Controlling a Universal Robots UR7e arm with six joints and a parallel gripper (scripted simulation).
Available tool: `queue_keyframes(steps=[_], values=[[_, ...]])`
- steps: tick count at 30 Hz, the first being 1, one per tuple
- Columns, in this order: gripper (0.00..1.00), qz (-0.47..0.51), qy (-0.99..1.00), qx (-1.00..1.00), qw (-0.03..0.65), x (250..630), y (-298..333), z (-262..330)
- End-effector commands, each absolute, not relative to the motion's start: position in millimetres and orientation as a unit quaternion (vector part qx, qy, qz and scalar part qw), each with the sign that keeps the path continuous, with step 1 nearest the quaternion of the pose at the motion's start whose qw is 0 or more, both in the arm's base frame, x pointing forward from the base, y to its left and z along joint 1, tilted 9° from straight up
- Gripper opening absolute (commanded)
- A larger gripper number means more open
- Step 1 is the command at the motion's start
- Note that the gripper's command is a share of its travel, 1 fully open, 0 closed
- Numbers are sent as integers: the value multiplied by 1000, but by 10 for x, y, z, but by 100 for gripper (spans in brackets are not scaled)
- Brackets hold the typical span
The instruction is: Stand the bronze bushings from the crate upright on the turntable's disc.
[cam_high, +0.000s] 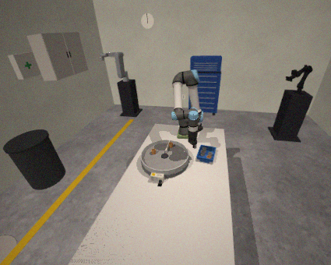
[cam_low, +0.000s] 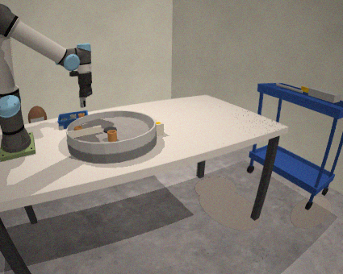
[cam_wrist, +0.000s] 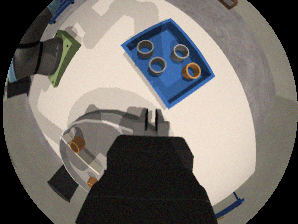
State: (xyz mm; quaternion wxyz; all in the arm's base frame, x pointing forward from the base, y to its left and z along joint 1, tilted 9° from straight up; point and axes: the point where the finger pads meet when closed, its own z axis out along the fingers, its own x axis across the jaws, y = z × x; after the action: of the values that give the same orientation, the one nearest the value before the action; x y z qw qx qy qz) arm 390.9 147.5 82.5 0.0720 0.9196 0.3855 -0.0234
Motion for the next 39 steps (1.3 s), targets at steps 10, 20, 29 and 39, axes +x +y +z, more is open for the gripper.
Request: queue_keyframes(steps=[10,20,29,39], values=[[36,-26,383,920,76,4039,2601,639],[36,-26,383,920,76,4052,2868,594],[36,-26,383,920,76,4052,2871,593],[36,-26,383,920,76,4052,2871,593]])
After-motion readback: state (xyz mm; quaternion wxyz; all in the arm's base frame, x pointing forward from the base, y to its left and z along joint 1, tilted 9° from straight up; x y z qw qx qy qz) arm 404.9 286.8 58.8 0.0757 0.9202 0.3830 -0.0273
